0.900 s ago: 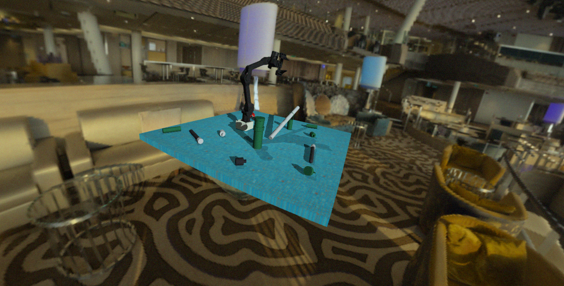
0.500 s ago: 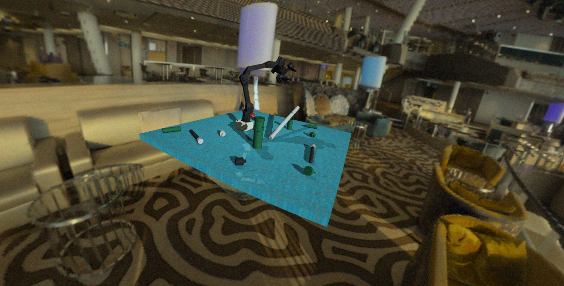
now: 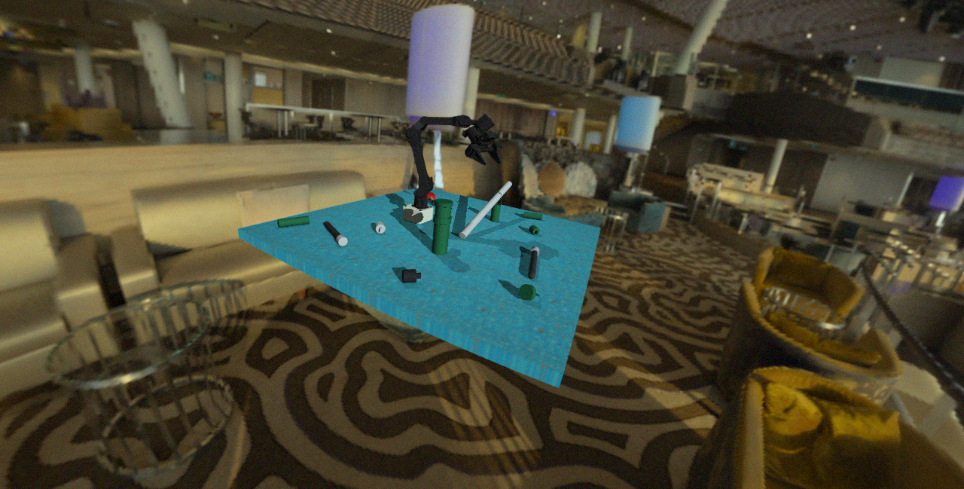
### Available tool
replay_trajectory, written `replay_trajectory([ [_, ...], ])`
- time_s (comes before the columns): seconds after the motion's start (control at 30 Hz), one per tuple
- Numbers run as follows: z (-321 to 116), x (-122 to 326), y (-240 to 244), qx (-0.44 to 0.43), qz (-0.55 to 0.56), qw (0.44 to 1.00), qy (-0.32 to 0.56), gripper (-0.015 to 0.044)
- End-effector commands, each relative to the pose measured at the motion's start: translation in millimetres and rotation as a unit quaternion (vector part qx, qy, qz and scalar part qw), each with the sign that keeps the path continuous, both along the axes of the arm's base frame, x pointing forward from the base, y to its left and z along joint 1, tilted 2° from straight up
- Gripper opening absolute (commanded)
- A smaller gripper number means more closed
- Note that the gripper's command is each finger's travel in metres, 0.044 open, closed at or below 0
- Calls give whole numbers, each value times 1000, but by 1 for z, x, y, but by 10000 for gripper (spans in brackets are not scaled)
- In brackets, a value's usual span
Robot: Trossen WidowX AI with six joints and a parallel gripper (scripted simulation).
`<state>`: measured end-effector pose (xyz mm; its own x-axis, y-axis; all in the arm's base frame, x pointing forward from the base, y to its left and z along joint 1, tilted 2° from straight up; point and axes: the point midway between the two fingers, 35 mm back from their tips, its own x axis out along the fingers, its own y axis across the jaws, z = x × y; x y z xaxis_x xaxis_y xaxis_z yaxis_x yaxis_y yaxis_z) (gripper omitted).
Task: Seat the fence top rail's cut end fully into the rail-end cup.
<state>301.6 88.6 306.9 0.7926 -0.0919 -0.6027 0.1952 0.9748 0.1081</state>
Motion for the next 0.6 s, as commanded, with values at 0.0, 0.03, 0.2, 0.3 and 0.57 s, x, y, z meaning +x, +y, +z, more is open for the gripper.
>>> replay_trajectory([
  [0.0,-59,-16,-42,-47,103,986,124,440],
  [0.03,-68,-19,-47,-48,120,982,140,440],
  [0.2,-88,-30,-59,-43,162,970,174,440],
  [0.3,-88,-30,-59,-43,162,970,174,440],
  [0.57,-89,-29,-65,-65,188,963,180,440],
])
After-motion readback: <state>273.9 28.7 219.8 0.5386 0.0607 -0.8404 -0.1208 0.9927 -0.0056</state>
